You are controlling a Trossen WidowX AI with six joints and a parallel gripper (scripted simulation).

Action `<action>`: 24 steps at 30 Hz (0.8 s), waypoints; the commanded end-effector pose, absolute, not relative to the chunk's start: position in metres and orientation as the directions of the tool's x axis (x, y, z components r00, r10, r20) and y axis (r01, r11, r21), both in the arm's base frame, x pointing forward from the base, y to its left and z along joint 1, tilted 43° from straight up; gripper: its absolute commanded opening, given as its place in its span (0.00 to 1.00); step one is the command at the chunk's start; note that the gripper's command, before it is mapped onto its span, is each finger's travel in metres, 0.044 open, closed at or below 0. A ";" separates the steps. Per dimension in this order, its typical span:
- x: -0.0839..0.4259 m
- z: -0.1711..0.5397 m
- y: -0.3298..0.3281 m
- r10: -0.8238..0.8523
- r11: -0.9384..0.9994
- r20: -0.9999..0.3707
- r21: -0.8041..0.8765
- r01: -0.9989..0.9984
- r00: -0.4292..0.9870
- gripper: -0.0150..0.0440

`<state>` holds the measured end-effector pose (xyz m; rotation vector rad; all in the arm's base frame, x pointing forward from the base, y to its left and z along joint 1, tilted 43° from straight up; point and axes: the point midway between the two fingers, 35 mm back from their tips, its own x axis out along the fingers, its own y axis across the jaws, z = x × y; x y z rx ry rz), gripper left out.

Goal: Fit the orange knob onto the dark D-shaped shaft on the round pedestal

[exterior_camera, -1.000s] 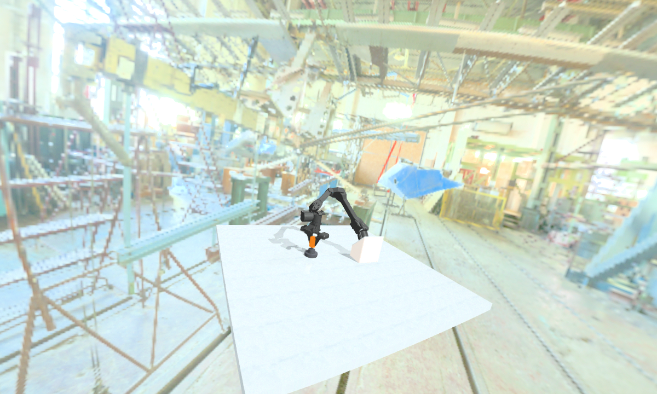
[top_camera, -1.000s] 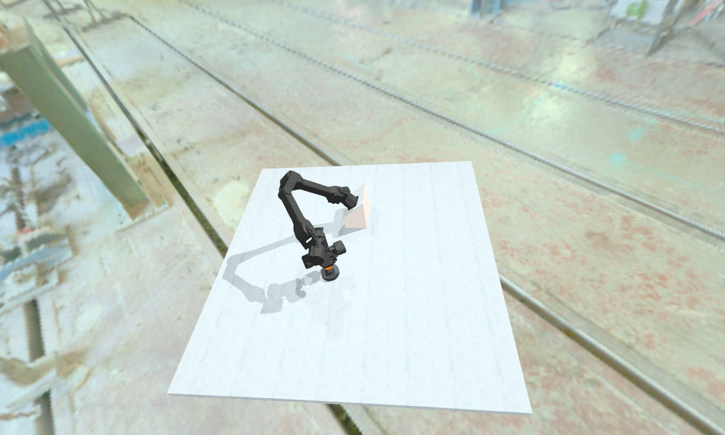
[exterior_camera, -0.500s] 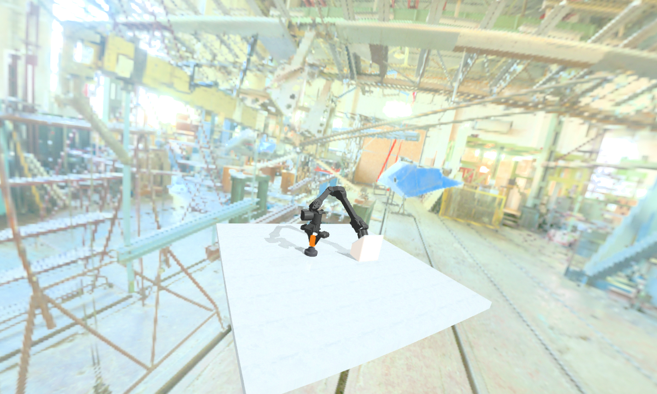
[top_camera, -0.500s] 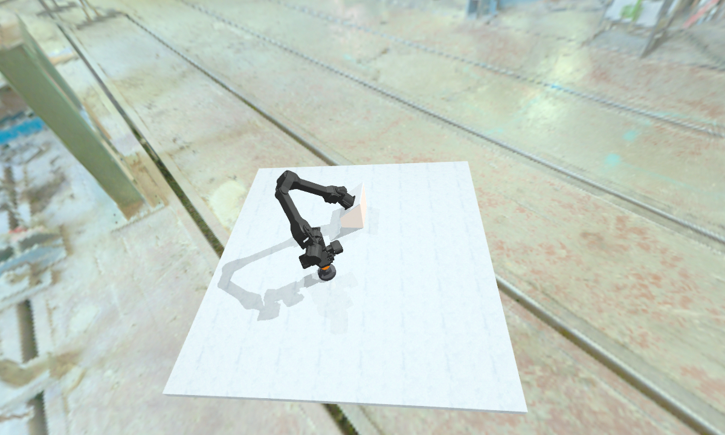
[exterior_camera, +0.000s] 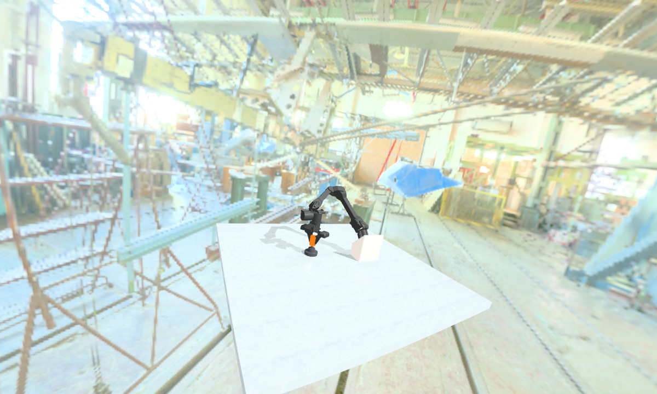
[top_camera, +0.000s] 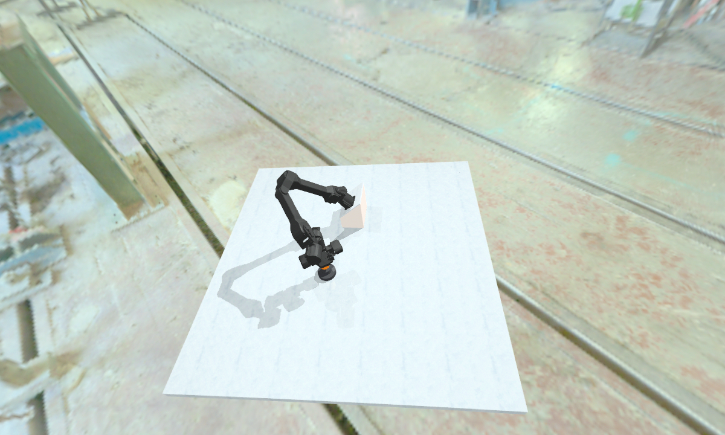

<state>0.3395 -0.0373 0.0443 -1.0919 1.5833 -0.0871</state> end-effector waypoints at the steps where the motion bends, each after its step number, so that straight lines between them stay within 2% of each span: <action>1: 0.341 0.047 -0.036 -0.669 0.561 -0.738 -0.580 -0.591 0.089 0.25; 7: 0.340 0.046 -0.036 -0.669 0.458 -0.738 -0.504 -0.732 0.089 0.25; 24: 0.340 0.043 -0.038 -0.669 0.452 -0.738 -0.500 -0.739 0.089 0.25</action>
